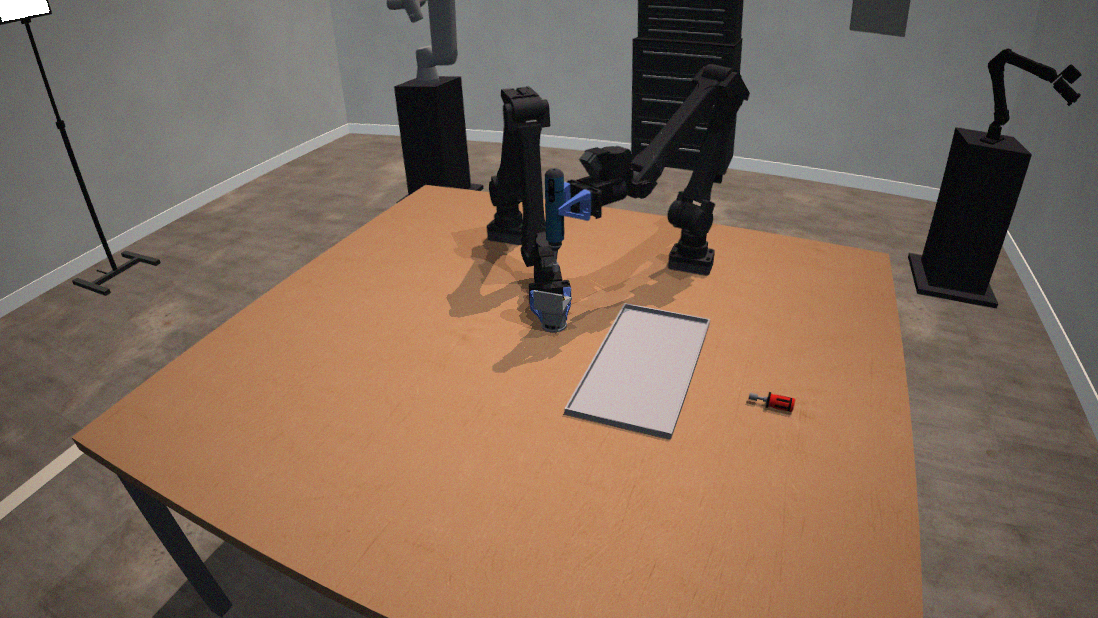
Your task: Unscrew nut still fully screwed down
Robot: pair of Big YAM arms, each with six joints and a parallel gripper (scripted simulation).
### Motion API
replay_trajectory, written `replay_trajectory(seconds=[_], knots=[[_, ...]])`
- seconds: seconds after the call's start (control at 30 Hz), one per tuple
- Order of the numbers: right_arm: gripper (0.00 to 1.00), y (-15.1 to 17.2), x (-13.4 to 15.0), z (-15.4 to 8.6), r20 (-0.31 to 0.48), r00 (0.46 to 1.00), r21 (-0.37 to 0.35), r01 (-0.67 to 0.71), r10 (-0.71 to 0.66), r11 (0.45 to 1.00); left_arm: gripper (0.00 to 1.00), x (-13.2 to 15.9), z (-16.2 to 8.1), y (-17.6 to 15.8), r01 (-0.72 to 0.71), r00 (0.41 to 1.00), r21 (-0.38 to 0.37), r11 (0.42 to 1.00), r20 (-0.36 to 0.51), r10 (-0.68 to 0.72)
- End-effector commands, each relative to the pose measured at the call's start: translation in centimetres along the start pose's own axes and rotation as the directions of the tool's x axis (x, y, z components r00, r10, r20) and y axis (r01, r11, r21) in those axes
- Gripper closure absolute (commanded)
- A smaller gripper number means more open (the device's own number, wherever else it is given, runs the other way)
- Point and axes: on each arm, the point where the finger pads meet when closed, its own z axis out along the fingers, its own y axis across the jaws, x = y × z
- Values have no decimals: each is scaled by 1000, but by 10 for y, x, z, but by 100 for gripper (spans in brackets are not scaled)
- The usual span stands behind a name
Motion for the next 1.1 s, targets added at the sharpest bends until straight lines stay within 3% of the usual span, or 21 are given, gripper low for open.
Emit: replay_trajectory(seconds=[0.0, 0.13, 0.53, 0.57, 0.7, 0.77, 1.07], knots=[[41, -1, 17, 0, -40, 999, 3, 16, -16, 1000, 58, -22, -5, -9, 9, 997, 16, 1000, 70, -10], [41, -1, 17, 0, -40, 999, 3, 16, -16, 1000, 58, -31, -2, -9, 9, 996, 17, 1000, 86, -11], [41, -1, 17, 0, -40, 999, 3, 16, -16, 1000, 58, -14, -15, -15, 11, 997, 15, 1000, 71, -12], [41, -1, 17, 0, -40, 999, 3, 16, -16, 1000, 58, -29, -10, -15, 12, 995, 16, 1000, 98, -14], [41, -1, 17, 0, -40, 999, 3, 16, -16, 1000, 58, -31, -9, -16, 12, 995, 17, 1000, 102, -14], [41, -1, 17, 0, -40, 999, 3, 16, -16, 1000, 58, -12, -17, -16, 15, 997, 15, 1000, 70, -16], [41, -1, 17, 0, -40, 999, 3, 16, -16, 1000, 58, -9, -22, -20, 13, 997, 15, 1000, 75, -14]])
